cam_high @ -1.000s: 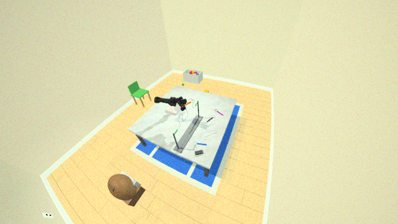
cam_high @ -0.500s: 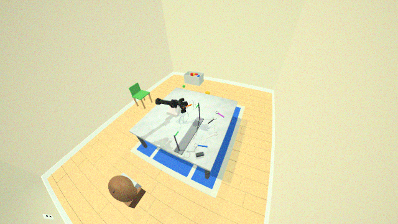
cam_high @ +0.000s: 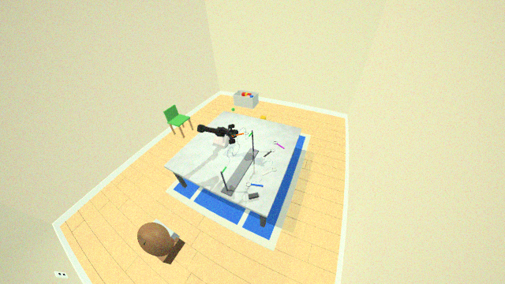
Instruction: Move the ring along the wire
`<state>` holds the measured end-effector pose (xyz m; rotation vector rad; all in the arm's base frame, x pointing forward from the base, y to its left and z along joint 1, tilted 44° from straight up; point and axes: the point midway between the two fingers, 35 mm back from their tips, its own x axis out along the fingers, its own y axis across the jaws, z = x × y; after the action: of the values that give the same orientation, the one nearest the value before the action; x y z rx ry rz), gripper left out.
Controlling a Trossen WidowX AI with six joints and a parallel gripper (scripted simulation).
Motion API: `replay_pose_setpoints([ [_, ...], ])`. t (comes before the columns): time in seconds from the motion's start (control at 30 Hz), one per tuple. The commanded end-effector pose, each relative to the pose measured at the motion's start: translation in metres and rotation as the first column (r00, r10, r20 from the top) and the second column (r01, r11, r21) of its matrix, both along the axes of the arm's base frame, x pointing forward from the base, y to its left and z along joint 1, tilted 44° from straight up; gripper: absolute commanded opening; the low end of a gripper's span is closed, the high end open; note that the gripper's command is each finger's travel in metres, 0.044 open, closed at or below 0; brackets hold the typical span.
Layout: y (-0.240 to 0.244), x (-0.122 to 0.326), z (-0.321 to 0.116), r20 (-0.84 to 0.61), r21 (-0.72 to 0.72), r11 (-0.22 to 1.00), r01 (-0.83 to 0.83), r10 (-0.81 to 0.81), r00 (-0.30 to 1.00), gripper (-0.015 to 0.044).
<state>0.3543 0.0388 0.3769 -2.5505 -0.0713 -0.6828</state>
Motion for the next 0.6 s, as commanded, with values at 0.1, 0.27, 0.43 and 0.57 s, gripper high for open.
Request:
replay_pose_setpoints([
  [0.1, 0.0015, -0.0002, 0.0007, 0.008, -0.086, 0.996, -0.001, 0.001, 1.0, -0.015],
  [0.27, 0.0009, -0.0002, 0.0006, 0.011, -0.126, 0.992, 0.0, 0.001, 1.0, -0.015],
  [0.43, -0.0016, -0.0001, 0.0, 0.013, -0.15, 0.989, 0.001, 0.001, 1.0, -0.015],
  [0.57, -0.0052, 0.0001, -0.0009, 0.014, -0.152, 0.988, 0.001, 0.001, 1.0, -0.015],
])
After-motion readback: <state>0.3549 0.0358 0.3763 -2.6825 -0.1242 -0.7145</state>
